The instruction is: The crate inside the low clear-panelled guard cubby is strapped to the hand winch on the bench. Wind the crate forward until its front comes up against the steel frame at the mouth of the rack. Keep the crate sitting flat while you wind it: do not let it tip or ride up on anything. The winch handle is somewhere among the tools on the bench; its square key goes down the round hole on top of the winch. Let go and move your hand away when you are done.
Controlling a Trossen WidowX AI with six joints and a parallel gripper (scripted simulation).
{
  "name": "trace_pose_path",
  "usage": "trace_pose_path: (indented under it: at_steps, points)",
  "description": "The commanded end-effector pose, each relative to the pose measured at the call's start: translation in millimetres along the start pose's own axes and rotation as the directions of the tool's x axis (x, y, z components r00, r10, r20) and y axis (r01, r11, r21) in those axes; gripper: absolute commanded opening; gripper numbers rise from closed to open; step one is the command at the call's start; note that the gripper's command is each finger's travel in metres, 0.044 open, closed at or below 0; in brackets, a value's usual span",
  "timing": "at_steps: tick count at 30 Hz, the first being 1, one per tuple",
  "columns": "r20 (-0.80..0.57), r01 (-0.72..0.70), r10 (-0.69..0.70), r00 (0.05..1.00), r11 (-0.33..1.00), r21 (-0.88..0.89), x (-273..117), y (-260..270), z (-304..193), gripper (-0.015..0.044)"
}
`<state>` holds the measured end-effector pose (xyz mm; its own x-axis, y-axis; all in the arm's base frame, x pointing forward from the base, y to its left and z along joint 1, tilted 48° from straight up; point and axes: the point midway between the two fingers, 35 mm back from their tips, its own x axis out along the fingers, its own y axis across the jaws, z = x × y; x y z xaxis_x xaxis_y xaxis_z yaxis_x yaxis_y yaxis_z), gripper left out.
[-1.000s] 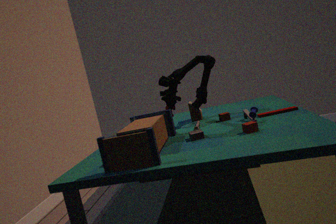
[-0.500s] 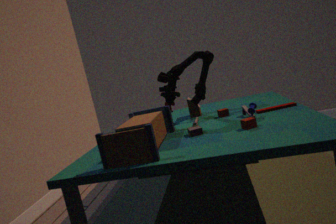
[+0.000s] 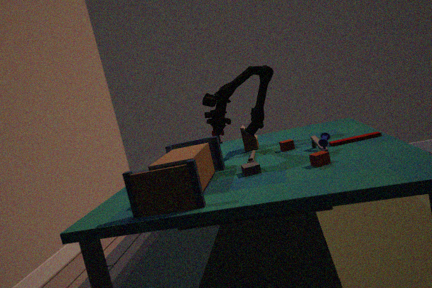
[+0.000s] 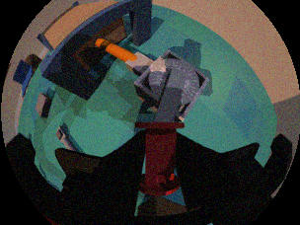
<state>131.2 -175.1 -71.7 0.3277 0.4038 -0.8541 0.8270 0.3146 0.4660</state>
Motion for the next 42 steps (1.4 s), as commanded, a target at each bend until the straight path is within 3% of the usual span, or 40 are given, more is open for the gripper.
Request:
trace_pose_path:
  at_steps: [1,42]
  points:
    - [-0.012,0.028,-0.028,1.000,1.000,0.004,0.2,-12.6,-5.2,0.0000]
    - [-0.009,0.034,-0.034,0.999,0.999,0.005,2.1,-77.4,4.0,0.0000]
